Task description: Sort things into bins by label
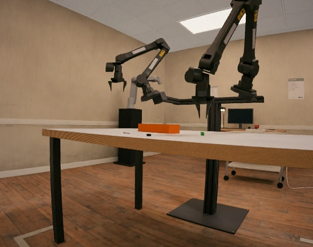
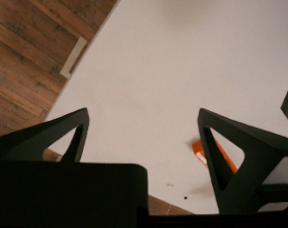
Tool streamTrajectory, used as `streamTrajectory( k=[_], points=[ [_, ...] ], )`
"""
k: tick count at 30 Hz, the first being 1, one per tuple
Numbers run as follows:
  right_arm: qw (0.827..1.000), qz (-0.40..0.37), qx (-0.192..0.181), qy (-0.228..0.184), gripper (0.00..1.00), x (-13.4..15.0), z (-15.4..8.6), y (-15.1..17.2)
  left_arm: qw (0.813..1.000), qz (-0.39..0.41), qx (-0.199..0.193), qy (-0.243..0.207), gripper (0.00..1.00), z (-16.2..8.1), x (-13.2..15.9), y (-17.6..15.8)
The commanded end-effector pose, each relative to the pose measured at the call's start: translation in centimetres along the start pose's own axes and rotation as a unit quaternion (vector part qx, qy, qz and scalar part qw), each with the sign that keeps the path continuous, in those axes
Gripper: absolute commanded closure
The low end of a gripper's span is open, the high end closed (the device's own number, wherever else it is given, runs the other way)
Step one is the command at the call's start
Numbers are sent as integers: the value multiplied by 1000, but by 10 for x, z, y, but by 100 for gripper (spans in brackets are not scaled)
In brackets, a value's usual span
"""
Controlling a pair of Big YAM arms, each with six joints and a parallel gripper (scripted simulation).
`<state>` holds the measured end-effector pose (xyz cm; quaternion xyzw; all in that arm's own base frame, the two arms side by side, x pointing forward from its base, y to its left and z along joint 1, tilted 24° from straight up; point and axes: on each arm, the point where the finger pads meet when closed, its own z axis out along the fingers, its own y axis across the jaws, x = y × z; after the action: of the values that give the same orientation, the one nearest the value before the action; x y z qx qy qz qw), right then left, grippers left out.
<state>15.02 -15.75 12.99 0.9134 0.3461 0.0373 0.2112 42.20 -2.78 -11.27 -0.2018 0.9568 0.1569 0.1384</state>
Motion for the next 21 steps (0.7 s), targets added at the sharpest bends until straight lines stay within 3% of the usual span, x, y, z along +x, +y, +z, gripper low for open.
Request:
streamTrajectory(
  k=[1,21],
  points=[
    [1000,5,3,-1,0,-3,-2,-2,1000,-7,13,-21,70,-14,-19,-14],
    [1000,5,3,-1,0,-3,-2,-2,1000,-3,5,-9,70,-5,-5,-4]
  ],
)
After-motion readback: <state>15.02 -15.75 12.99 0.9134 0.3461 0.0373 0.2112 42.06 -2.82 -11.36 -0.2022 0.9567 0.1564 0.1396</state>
